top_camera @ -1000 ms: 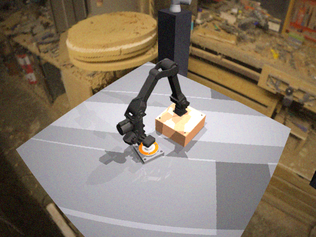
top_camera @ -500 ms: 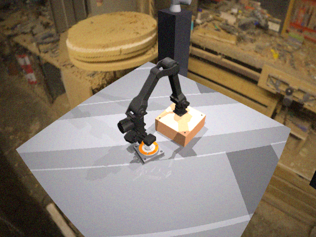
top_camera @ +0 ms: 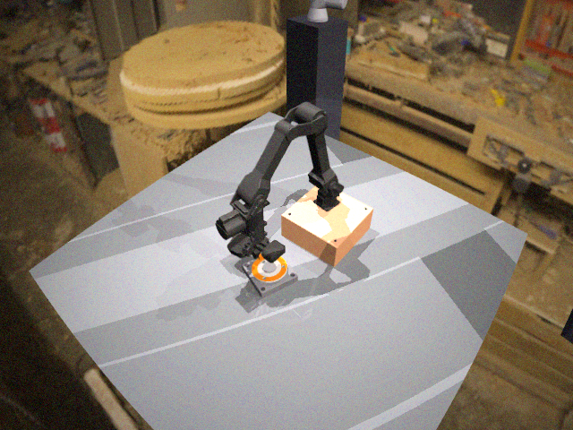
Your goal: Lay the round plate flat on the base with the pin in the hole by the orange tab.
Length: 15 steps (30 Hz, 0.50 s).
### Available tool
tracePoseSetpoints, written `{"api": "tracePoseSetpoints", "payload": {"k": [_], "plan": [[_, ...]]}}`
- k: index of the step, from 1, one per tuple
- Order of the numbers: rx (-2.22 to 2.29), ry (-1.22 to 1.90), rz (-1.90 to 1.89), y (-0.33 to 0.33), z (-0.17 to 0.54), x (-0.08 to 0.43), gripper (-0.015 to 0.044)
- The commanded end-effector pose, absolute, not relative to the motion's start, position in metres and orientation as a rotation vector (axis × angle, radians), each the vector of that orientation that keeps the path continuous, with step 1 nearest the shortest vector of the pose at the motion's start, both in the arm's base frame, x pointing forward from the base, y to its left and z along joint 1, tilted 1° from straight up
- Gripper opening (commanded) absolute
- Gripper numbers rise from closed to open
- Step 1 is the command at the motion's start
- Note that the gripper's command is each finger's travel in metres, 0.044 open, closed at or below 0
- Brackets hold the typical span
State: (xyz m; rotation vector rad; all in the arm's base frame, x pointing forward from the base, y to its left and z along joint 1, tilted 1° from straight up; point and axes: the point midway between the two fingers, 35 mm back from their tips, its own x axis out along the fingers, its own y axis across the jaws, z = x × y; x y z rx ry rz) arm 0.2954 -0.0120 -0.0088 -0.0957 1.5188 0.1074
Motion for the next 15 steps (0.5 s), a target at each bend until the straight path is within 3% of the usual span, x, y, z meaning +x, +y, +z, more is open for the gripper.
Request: {"api": "tracePoseSetpoints", "payload": {"k": [1,15], "plan": [[-0.099,1.533,0.112,-0.012,-0.01,0.288,0.0],[-0.099,1.534,0.112,-0.01,-0.011,0.274,0.0]]}}
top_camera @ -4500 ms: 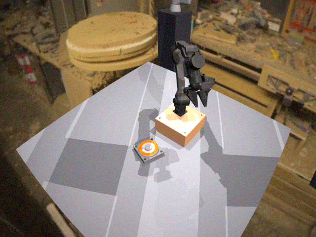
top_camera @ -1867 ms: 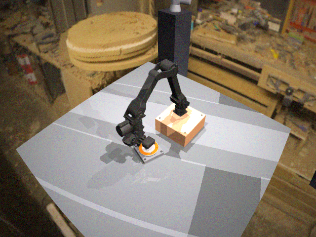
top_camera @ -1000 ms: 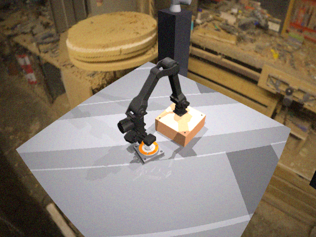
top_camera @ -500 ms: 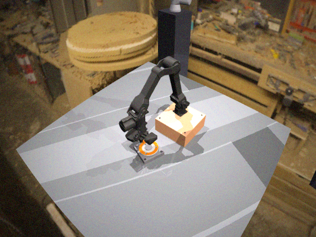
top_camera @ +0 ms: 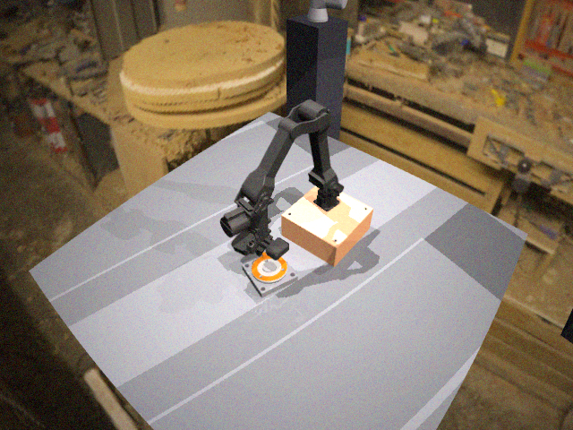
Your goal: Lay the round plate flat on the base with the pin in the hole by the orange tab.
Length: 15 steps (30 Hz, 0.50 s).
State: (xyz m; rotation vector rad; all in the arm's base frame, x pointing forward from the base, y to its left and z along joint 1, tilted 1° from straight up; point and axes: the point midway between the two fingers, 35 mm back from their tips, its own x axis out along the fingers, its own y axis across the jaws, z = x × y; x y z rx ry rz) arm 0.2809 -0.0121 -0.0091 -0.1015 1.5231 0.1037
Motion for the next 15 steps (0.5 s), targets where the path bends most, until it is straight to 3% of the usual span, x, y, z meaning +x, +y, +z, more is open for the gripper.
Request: {"api": "tracePoseSetpoints", "payload": {"k": [1,15], "plan": [[-0.099,1.534,0.112,-0.009,-0.011,0.273,0.0],[-0.099,1.535,0.112,-0.003,-0.011,0.259,0.0]]}}
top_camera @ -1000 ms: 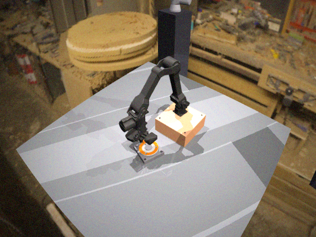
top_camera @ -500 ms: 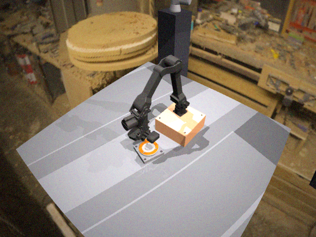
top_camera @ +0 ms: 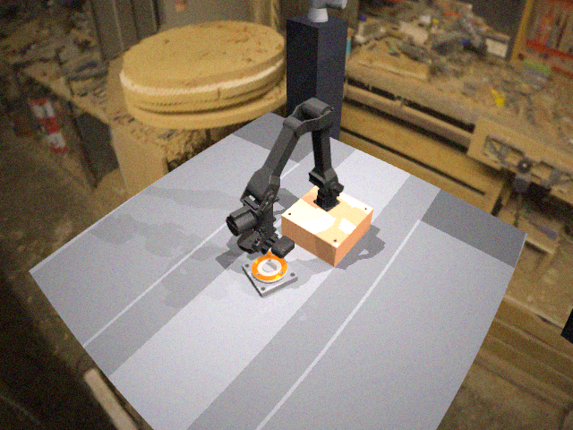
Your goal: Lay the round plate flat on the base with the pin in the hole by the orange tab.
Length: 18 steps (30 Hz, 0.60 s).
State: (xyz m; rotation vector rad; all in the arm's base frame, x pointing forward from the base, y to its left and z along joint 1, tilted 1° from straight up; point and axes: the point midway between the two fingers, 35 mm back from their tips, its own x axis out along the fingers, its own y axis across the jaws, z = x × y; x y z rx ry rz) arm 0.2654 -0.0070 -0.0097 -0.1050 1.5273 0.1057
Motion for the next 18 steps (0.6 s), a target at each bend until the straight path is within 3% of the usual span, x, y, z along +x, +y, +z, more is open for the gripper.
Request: {"api": "tracePoseSetpoints", "payload": {"k": [1,18], "plan": [[-0.099,1.535,0.113,-0.002,-0.011,0.259,0.0],[-0.098,1.536,0.114,0.013,-0.007,0.243,0.0]]}}
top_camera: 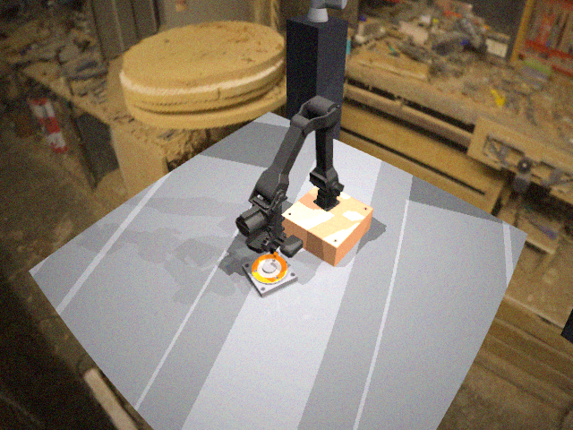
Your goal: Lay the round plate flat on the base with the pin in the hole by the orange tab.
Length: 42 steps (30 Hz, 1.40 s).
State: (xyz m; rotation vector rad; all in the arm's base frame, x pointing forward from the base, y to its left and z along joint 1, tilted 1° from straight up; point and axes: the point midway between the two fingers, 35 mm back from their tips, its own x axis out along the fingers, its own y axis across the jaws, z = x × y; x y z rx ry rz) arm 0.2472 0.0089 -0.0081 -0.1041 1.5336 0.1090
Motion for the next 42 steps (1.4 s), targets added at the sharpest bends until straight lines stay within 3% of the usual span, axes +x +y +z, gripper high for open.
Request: {"api": "tracePoseSetpoints", "payload": {"k": [1,34,42], "plan": [[-0.097,1.536,0.114,0.014,-0.007,0.243,0.0],[-0.096,1.536,0.115,0.039,-0.007,0.236,0.0],[-0.096,1.536,0.115,0.037,0.024,0.235,0.0]]}}
